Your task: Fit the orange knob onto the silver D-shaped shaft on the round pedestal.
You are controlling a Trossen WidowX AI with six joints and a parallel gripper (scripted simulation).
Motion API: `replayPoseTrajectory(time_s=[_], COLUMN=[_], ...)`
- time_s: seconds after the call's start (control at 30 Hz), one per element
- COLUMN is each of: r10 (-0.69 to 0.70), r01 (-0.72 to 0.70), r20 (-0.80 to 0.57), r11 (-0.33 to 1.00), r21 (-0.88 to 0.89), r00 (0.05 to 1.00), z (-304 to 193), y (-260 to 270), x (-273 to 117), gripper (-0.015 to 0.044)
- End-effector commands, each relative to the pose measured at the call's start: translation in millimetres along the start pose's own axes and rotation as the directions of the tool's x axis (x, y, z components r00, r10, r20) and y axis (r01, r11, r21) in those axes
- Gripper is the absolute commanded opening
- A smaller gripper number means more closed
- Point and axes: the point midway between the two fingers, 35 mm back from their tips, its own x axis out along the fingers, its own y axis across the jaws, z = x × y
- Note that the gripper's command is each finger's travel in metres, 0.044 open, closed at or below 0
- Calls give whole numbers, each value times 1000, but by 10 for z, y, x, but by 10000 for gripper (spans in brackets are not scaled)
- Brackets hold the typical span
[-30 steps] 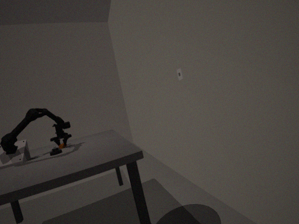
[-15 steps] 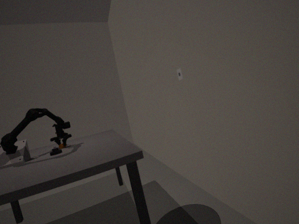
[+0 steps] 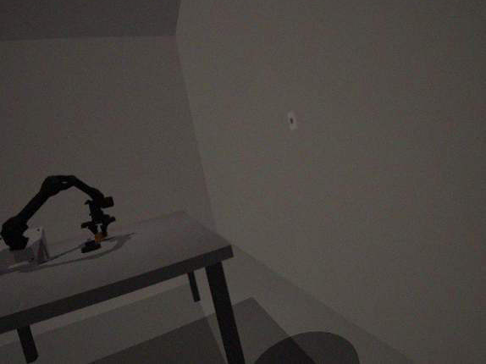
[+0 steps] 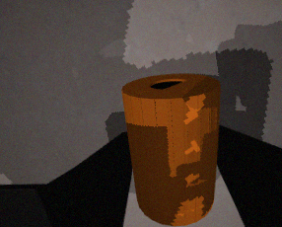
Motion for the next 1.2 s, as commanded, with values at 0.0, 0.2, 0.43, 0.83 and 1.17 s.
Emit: replayPoseTrajectory(time_s=[0.0,0.2,0.43,0.83,1.17], r10=[-1,-1,-1,-1,-1], r01=[0,-2,-3,-5,-8], r20=[10,10,10,10,10], r11=[997,961,923,799,562], r21=[77,276,385,601,827], r00=[1000,1000,1000,1000,1000], z=[11,11,11,11,11], y=[-16,-16,-17,-17,-17], x=[-49,-49,-49,-49,-49], gripper=[181,181,181,181,181])
